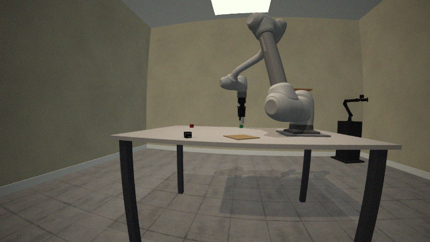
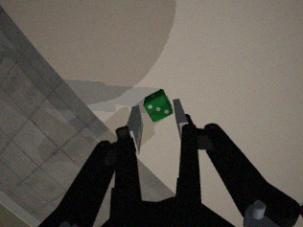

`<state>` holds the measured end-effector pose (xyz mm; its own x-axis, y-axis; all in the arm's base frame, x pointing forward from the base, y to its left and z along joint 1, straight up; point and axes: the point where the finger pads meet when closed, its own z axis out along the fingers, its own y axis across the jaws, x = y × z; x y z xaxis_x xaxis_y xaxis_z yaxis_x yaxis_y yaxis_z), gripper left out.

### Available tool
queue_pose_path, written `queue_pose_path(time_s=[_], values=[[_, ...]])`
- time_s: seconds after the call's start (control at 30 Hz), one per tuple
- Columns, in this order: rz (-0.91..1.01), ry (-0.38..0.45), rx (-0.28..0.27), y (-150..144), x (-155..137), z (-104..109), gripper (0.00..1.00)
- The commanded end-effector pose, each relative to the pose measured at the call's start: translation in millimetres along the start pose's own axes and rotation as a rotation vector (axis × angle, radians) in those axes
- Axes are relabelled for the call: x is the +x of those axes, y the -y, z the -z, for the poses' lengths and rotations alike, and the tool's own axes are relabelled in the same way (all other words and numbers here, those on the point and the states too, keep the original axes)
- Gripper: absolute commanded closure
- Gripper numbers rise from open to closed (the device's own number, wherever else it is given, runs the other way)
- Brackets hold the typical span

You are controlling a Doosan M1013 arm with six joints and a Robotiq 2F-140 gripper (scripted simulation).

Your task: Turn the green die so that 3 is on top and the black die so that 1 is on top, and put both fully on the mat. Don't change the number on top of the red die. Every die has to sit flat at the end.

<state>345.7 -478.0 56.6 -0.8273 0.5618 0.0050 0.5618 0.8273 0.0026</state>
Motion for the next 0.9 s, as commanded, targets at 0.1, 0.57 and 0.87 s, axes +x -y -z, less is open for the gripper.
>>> queue_pose_path(time_s=[0.1, 0.57, 0.87], values=[[0.000, 0.000, 0.000, 0, 0, 0, 0.65], [0.000, 0.000, 0.000, 0, 0, -5, 0.65], [0.000, 0.000, 0.000, 0, 0, -18, 0.65]])
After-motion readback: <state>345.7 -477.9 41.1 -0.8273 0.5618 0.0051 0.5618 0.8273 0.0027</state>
